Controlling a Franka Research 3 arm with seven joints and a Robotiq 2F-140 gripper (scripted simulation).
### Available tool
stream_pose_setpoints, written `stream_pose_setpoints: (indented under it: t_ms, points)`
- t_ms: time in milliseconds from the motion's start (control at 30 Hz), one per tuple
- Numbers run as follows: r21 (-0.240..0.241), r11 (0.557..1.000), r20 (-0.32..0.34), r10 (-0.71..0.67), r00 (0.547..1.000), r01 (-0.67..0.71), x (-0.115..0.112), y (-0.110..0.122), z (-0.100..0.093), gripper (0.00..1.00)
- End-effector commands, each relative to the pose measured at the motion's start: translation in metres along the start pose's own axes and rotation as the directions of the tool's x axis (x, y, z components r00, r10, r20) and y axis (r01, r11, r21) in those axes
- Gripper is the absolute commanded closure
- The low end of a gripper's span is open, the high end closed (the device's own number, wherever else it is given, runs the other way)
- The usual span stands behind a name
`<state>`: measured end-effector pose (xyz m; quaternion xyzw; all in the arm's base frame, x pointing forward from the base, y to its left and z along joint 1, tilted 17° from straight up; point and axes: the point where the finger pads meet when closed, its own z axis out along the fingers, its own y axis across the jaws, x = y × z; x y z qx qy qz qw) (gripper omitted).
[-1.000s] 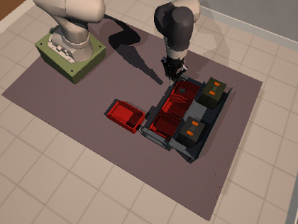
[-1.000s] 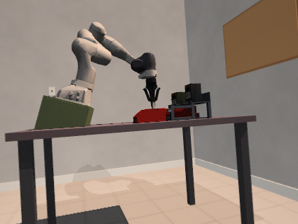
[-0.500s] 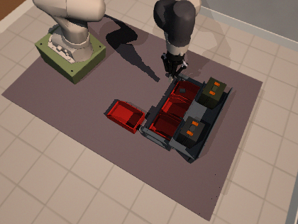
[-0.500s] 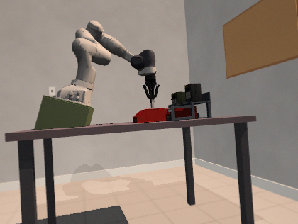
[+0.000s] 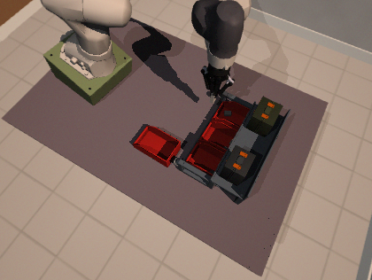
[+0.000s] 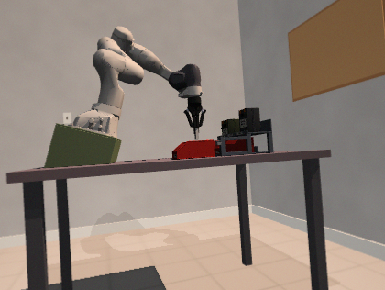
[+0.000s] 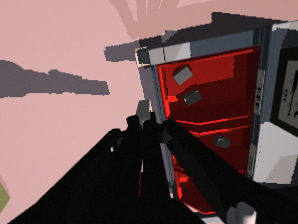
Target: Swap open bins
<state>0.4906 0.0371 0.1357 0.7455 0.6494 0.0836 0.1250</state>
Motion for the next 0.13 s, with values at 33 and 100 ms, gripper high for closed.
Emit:
stream_pose_setpoints:
  t_ms: [33,100]
  points:
    - [0.003,1.0,0.0,0.007,1.0,-0.007,-0.0002,-0.001,-0.0006,1.0]
    - [0.003,1.0,0.0,0.007,1.0,-0.007,-0.0002,-0.001,-0.0006,1.0]
